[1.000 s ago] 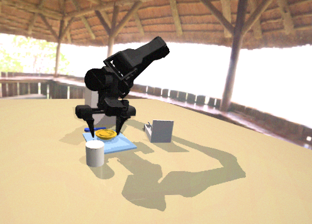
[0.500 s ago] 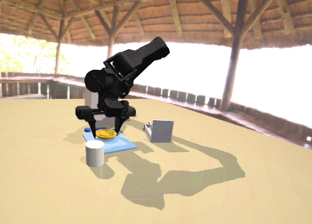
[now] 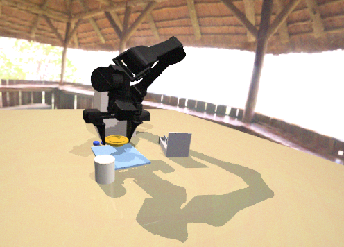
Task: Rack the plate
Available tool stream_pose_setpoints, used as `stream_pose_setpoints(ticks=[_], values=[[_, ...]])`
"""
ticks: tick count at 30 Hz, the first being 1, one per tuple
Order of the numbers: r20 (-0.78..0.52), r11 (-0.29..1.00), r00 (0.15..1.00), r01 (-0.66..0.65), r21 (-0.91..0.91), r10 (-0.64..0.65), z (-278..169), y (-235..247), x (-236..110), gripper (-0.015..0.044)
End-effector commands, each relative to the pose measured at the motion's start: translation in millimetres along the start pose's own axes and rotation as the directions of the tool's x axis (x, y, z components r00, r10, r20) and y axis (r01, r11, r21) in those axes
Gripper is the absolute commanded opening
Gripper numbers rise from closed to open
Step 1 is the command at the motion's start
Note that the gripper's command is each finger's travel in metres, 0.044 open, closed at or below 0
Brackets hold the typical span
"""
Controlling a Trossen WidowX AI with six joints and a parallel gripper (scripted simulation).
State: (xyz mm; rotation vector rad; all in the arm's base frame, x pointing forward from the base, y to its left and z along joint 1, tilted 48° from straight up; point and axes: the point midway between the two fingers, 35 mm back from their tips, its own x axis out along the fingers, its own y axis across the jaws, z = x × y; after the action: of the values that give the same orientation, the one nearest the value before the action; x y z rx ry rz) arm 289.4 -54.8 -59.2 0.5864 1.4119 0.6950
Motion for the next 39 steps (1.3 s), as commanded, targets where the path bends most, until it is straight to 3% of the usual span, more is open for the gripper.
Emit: stream_pose_setpoints(ticks=[1,19,25,39], values=[[-0.002,1.000,1.000,0.009,-0.006,-0.009,2.3,-2.6,-17.4,0.0000],[0.013,1.000,1.000,0.008,0.005,-0.008,2.8,-4.0,-107.3,0.0000],[0.015,1.000,1.000,0.007,0.011,-0.007,3.1,-2.8,-119.2,0.0000],[0.028,0.893,0.999,0.009,0.450,-0.025,4.7,54.9,-127.2,0.0000]])
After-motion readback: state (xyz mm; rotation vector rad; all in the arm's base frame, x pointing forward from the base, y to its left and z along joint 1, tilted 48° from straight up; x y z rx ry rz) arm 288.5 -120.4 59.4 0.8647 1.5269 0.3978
